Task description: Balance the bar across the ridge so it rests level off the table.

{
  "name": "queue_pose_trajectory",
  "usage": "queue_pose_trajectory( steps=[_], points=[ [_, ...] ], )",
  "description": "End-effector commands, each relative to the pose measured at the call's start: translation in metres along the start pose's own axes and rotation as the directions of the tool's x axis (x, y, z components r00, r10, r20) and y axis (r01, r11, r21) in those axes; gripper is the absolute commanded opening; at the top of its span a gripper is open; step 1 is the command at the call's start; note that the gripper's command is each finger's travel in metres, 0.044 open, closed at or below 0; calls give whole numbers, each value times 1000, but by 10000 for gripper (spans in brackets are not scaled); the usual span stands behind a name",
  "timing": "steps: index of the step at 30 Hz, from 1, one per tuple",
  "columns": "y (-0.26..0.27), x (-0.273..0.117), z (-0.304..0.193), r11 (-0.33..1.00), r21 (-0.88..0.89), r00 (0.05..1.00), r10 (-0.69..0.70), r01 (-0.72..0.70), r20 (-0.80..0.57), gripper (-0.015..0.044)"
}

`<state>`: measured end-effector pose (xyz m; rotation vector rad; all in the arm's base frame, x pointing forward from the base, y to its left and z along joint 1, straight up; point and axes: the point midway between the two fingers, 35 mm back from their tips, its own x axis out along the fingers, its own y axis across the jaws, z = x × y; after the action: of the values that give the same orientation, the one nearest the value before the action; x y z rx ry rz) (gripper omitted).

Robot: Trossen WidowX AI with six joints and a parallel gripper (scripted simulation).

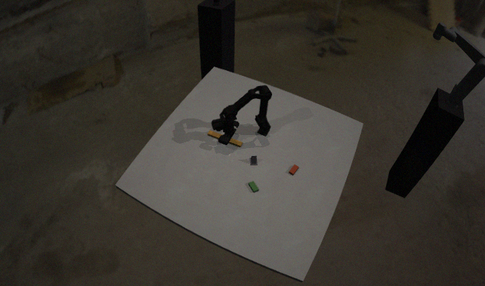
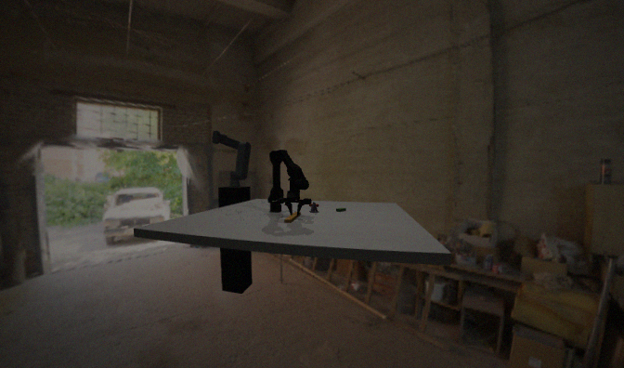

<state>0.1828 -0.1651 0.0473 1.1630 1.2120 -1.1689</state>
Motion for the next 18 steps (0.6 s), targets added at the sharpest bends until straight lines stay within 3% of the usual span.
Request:
queue_pose_trajectory(
  steps=[1,18],
  points=[
    [2,-8,2,1000,0,1000,3,-3,2,0],
    [5,-50,5,1000,1,1000,3,-3,1,0]
  ],
)
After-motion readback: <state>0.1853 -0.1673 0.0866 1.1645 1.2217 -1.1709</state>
